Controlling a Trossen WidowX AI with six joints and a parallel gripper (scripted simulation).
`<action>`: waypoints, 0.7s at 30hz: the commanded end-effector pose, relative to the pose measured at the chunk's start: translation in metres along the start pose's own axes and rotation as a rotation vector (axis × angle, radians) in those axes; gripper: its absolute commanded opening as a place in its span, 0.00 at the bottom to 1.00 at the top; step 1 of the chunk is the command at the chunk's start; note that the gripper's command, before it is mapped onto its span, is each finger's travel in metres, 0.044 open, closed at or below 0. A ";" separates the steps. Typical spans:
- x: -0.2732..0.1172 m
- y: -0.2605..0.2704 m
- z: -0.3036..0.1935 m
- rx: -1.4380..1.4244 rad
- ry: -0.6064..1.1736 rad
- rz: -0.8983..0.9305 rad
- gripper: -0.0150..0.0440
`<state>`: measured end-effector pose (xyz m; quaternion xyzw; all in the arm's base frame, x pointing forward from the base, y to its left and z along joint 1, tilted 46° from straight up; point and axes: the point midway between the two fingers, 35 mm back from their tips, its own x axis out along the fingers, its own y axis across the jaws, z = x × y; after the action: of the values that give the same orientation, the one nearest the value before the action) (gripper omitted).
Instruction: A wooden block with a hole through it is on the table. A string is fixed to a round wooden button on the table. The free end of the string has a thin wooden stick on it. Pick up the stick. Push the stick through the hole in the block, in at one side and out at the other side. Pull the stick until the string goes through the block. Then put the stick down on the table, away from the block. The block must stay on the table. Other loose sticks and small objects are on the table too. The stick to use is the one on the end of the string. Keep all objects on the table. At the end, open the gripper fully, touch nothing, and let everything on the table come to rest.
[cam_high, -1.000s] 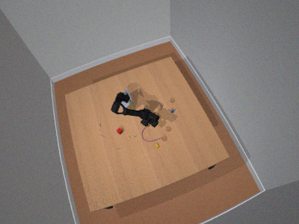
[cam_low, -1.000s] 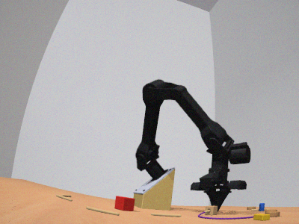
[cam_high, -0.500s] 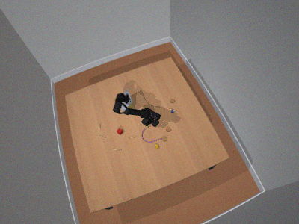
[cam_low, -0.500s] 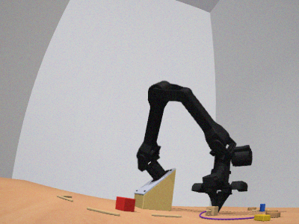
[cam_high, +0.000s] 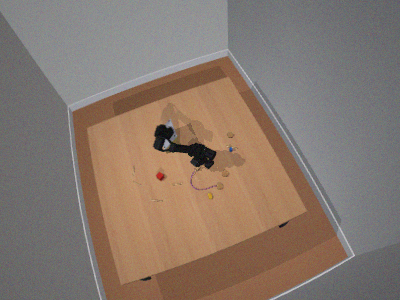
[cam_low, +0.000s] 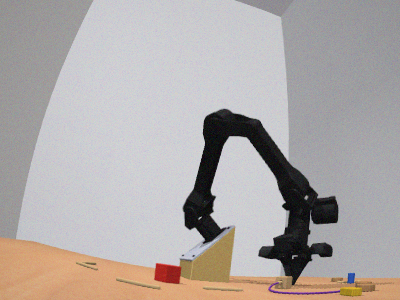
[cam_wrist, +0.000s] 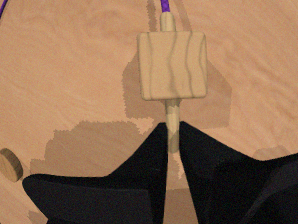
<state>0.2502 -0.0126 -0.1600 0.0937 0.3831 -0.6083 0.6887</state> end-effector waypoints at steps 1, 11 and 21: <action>0.001 -0.001 -0.006 0.003 0.004 -0.001 0.25; 0.000 -0.001 -0.017 0.003 0.004 0.005 0.25; -0.002 -0.001 -0.029 0.004 0.005 0.013 0.25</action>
<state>0.2403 0.0035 -0.1747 0.0980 0.3823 -0.6033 0.6930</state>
